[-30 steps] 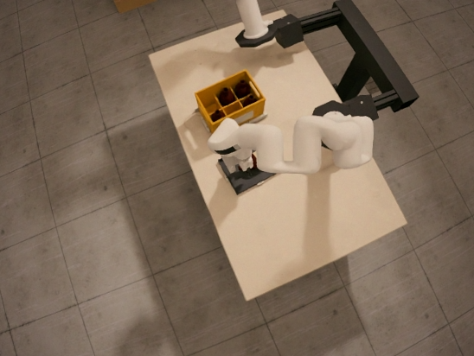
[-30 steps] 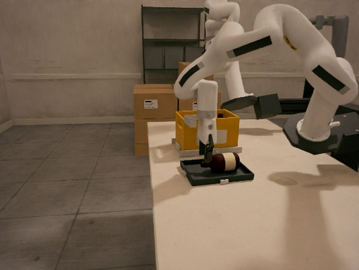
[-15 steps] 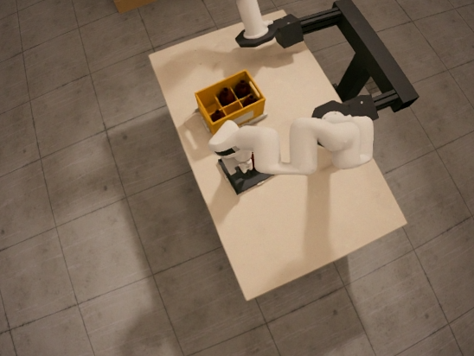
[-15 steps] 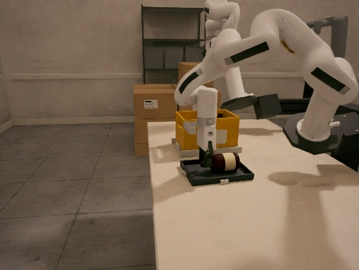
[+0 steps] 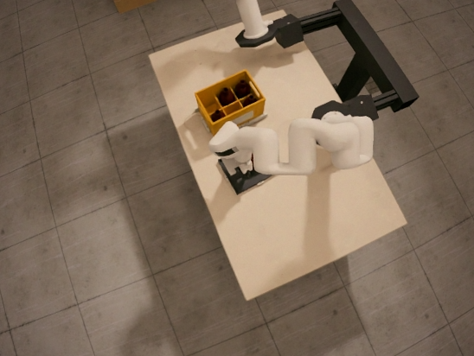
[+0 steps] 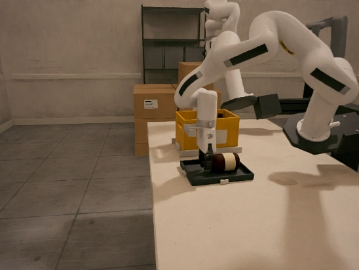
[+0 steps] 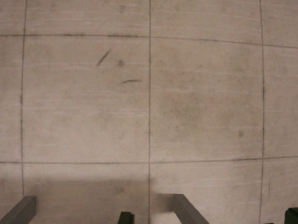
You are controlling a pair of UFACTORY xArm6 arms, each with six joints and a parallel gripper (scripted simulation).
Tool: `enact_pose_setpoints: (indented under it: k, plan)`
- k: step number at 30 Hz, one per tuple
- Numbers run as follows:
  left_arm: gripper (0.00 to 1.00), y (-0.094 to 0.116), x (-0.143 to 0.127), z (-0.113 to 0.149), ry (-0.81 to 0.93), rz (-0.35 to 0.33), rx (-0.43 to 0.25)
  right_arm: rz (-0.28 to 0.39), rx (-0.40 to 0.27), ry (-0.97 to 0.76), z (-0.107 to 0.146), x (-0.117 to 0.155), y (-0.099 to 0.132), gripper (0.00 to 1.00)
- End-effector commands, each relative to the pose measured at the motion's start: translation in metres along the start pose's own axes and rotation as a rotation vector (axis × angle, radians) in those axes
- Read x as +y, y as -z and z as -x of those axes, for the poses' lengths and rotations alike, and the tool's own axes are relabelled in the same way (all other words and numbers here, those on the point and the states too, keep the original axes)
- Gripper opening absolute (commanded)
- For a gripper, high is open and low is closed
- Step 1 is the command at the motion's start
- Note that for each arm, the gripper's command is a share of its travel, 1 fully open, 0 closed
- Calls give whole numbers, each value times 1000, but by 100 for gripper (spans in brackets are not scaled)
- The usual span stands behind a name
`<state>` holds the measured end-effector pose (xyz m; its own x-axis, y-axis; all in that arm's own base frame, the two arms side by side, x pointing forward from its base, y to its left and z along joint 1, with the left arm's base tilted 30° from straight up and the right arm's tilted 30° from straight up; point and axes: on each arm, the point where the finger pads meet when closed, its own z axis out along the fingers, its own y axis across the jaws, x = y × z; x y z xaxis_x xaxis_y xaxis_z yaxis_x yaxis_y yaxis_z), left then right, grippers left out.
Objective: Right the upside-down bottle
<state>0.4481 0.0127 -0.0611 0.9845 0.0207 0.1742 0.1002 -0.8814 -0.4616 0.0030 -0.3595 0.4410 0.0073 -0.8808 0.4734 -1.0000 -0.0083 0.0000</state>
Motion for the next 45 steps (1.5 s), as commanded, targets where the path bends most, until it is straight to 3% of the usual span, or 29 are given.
enact_pose_setpoints:
  k: [1,15,32,45]
  plan:
    - [66,1,0,-1,1,1,3,0,4,0,-1,0,2,100]
    - [66,0,0,-1,1,1,3,0,4,0,-1,0,2,100]
    - [36,0,0,-1,1,1,3,0,4,0,-1,0,2,100]
    - [34,0,0,-1,1,1,3,0,4,0,-1,0,2,100]
